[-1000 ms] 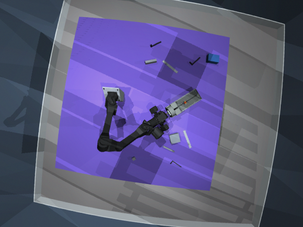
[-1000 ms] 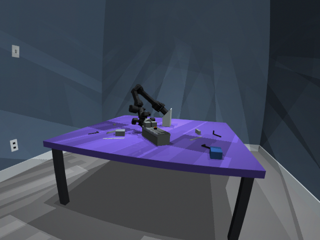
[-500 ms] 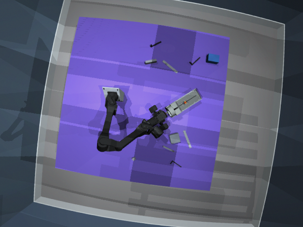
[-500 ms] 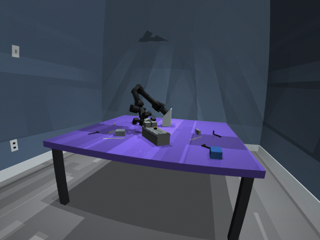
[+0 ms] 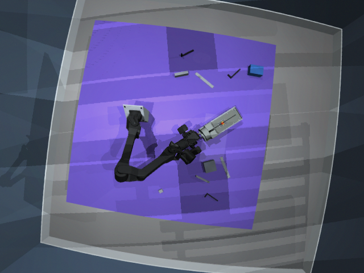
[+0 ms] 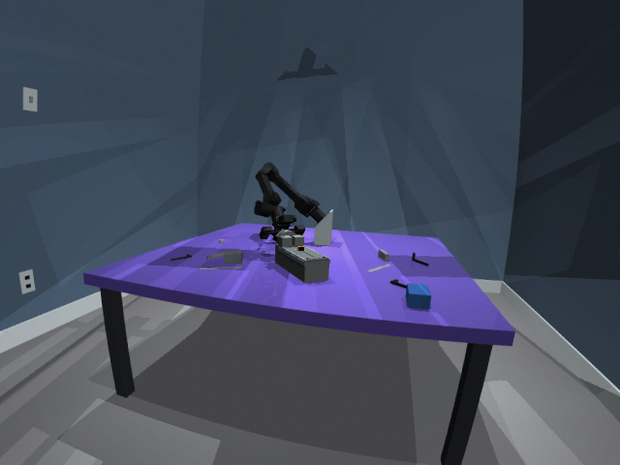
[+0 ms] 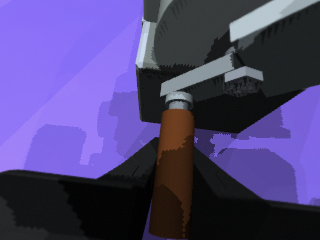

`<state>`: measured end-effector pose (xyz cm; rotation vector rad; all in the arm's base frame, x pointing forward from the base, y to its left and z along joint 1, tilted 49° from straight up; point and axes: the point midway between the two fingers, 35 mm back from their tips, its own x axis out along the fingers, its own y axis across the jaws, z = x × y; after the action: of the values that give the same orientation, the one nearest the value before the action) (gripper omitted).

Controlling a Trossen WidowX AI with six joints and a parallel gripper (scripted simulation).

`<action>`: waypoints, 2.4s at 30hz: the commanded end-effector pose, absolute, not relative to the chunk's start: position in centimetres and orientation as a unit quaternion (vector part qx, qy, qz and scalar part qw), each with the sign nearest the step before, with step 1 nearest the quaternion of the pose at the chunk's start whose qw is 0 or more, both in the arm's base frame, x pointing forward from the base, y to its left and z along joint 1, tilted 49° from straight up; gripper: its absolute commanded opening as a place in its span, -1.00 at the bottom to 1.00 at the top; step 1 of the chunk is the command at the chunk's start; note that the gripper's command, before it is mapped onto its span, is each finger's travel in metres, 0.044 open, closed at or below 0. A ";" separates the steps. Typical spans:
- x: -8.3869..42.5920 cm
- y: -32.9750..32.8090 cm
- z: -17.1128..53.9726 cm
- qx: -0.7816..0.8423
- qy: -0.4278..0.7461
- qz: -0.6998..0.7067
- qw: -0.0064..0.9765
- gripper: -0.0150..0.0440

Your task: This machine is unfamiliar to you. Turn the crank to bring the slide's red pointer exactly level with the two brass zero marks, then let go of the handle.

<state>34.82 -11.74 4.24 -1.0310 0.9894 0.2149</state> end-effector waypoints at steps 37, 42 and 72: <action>34.6 -11.3 4.3 -0.472 0.453 0.102 0.750 0.58; 34.6 -11.3 4.3 -0.472 0.453 0.102 0.750 1.00; 35.2 0.3 14.1 -0.471 0.448 0.106 0.752 1.00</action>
<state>35.40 -0.28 13.48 -1.0319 0.9667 0.2452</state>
